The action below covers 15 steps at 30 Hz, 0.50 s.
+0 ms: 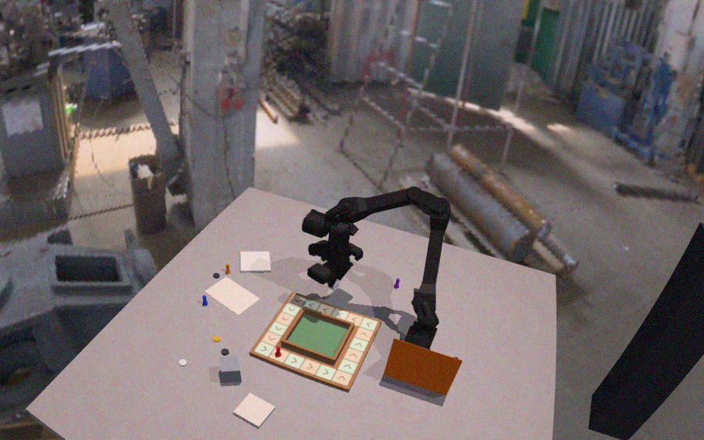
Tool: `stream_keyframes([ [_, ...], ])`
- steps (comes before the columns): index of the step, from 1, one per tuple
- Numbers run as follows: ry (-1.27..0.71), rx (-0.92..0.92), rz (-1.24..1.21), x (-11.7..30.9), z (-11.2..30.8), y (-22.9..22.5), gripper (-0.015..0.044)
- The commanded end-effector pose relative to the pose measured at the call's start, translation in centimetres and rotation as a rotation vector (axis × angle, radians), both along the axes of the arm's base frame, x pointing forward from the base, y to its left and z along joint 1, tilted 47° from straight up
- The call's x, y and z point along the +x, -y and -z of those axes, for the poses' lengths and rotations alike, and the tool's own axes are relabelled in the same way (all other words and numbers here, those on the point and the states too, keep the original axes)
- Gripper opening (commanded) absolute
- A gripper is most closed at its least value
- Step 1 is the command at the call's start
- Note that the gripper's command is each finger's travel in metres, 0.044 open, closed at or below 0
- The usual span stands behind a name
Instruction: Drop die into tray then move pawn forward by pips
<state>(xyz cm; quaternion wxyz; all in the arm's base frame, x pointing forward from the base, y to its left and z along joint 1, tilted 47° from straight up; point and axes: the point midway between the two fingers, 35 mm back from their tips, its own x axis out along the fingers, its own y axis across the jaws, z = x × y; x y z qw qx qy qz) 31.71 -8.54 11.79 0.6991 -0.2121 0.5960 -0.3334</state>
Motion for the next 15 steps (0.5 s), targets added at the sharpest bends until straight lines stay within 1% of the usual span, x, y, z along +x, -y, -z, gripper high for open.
stream_keyframes([
  [1,0.006,0.004,-0.002,0.1,-1.4,-1.7,0.0000],
  [9,0.006,-0.004,-0.002,-0.5,-4.6,-4.9,0.0000],
  [13,0.002,-0.006,-0.006,-0.5,-4.8,-5.2,0.0000],
  [15,-0.031,-0.008,-0.038,-0.5,-4.4,-5.5,0.0000],
])
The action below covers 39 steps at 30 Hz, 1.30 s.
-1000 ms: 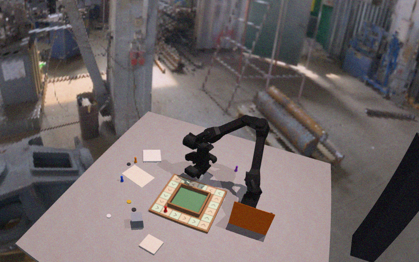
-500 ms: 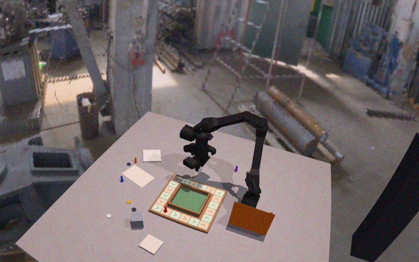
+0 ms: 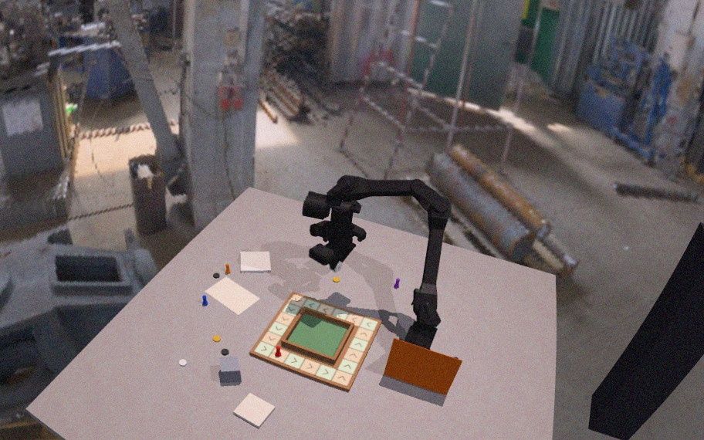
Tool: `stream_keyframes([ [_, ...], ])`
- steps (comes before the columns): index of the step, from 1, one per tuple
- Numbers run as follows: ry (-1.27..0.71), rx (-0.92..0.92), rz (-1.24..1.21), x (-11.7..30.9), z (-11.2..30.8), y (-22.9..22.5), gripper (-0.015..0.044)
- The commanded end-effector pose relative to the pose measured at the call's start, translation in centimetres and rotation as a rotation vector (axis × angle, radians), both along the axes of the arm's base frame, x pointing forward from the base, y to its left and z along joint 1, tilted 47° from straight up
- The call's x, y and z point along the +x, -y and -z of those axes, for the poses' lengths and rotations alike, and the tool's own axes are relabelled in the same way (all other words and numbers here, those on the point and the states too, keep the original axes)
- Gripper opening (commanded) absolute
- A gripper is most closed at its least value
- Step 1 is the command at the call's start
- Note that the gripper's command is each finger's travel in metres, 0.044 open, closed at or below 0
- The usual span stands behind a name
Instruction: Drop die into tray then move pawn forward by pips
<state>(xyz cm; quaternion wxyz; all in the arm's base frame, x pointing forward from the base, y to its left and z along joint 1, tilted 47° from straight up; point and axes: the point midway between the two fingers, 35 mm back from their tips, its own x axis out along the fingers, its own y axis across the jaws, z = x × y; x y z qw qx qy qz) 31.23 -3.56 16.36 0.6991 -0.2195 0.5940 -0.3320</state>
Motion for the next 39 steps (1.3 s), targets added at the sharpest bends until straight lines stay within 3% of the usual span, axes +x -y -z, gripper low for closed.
stream_keyframes([
  [1,-0.054,0.001,-0.051,0.0,0.5,-0.7,0.0000],
  [39,-1.000,-0.087,-0.961,-2.2,11.7,-7.4,0.0000],
])
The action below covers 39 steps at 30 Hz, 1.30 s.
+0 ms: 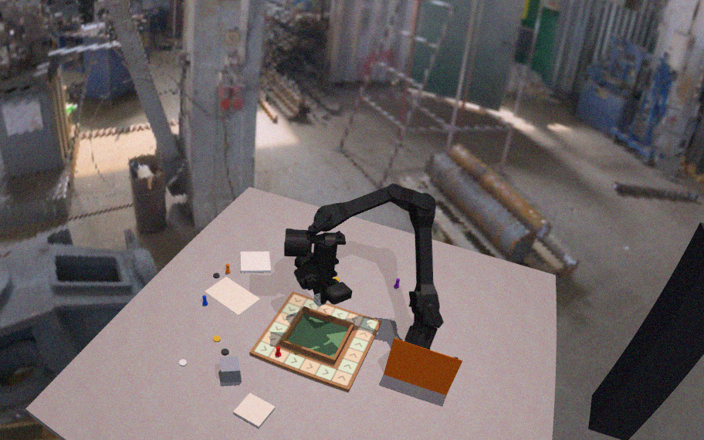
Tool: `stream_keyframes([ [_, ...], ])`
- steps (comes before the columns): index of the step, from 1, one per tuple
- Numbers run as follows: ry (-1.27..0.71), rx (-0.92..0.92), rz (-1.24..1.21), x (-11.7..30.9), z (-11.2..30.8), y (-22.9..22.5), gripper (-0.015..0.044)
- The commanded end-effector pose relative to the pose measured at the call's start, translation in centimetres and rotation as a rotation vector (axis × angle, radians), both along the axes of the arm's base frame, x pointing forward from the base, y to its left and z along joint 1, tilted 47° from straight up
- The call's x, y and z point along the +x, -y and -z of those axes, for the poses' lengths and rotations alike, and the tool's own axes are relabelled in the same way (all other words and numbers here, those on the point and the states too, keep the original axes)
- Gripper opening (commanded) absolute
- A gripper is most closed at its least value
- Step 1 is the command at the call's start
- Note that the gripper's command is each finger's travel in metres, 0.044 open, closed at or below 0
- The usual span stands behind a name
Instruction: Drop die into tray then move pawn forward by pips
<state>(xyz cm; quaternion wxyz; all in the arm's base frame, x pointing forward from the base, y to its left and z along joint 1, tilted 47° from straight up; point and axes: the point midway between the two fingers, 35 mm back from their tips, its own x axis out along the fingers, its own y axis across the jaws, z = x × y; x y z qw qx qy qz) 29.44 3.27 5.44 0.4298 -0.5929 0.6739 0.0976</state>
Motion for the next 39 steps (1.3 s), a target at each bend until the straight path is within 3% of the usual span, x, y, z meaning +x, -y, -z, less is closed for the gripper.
stream_keyframes([
  [1,-0.094,-0.006,-0.093,-0.5,1.1,-0.7,0.0000],
  [14,-0.411,-0.045,-0.398,-2.5,4.5,-2.2,0.0000],
  [20,-0.429,-0.042,-0.412,-2.6,4.6,-2.2,0.0000],
  [39,-0.440,0.559,-0.443,-3.6,5.9,-1.3,0.0000],
])
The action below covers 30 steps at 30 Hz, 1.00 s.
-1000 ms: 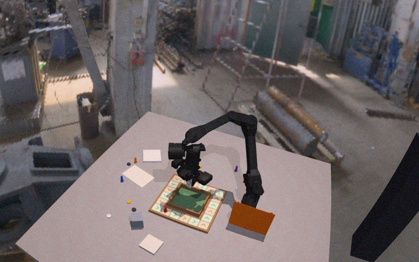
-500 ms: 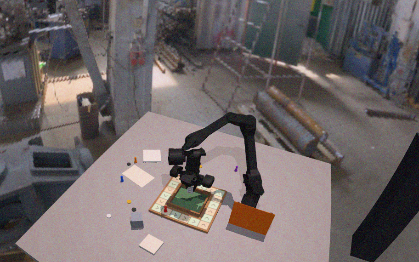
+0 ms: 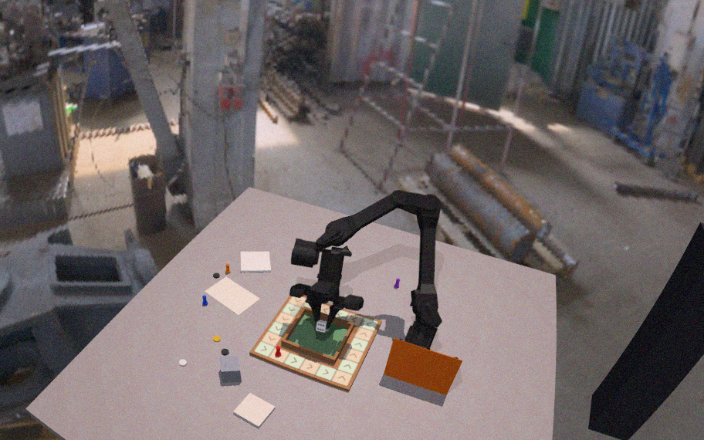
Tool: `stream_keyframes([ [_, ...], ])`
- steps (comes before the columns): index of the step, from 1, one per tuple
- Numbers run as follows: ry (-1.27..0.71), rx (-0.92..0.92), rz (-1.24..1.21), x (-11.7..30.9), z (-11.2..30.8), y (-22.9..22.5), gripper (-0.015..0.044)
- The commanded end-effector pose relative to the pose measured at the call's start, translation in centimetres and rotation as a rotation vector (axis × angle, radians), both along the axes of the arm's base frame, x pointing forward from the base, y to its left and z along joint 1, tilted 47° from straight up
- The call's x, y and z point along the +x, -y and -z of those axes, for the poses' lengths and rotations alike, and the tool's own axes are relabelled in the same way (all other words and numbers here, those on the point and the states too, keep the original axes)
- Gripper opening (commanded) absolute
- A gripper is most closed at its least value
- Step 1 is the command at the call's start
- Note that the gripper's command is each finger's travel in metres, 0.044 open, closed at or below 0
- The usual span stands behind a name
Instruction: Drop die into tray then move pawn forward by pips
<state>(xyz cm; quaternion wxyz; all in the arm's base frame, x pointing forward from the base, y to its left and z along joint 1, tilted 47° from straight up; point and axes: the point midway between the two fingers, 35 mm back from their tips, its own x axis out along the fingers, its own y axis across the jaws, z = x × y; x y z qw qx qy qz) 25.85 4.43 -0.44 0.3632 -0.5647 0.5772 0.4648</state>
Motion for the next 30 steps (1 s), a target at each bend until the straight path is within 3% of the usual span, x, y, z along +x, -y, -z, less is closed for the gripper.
stream_keyframes([
  [1,0.004,0.124,-0.005,0.0,0.0,-0.1,0.0000],
  [9,0.056,0.355,-0.030,0.0,0.0,0.1,0.0000],
  [12,0.058,0.359,-0.031,0.0,-0.2,0.0,0.0000],
  [18,0.058,0.360,-0.031,1.3,-4.8,-1.3,0.0000],
  [30,0.058,0.360,-0.031,1.1,-4.7,-1.2,0.0000],
])
